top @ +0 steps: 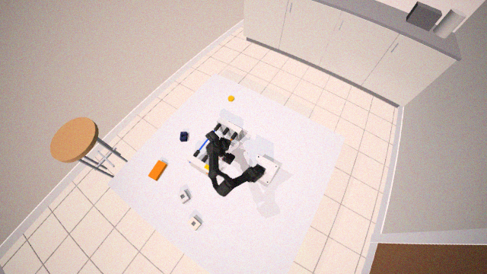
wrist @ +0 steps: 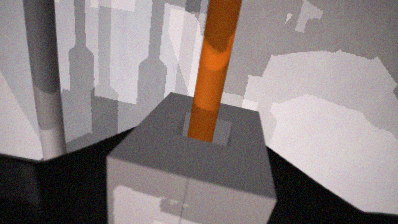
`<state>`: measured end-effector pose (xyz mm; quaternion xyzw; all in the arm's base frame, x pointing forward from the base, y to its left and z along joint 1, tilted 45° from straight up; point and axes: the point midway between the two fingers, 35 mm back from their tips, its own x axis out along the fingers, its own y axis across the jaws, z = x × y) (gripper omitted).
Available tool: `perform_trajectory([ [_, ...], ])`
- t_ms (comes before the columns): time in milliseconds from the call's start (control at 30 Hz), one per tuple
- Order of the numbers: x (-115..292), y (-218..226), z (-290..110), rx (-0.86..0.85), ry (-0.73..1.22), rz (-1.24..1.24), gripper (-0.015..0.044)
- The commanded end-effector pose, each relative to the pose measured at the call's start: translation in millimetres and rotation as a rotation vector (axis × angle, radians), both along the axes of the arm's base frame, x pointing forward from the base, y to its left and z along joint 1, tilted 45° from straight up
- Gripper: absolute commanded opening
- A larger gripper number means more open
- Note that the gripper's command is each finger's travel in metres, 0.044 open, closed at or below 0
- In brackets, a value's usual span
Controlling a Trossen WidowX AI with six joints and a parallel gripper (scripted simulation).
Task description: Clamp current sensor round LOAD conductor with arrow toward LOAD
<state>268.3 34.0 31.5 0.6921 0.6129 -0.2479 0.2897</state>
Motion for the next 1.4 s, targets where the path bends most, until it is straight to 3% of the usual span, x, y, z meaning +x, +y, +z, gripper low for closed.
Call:
perform_trajectory([
  [0, -0.1, 0.2, 0.1, 0.002, 0.002, -0.003, 0.0],
  [533, 1.0, 3.6, -3.6, 0.0, 0.0, 0.0, 0.0],
  [900, 1.1, 0.3, -0.8, 0.0, 0.0, -0.003, 0.0274],
  [1367, 1.1, 0.3, -0.8, 0.0, 0.0, -0.003, 0.0274],
])
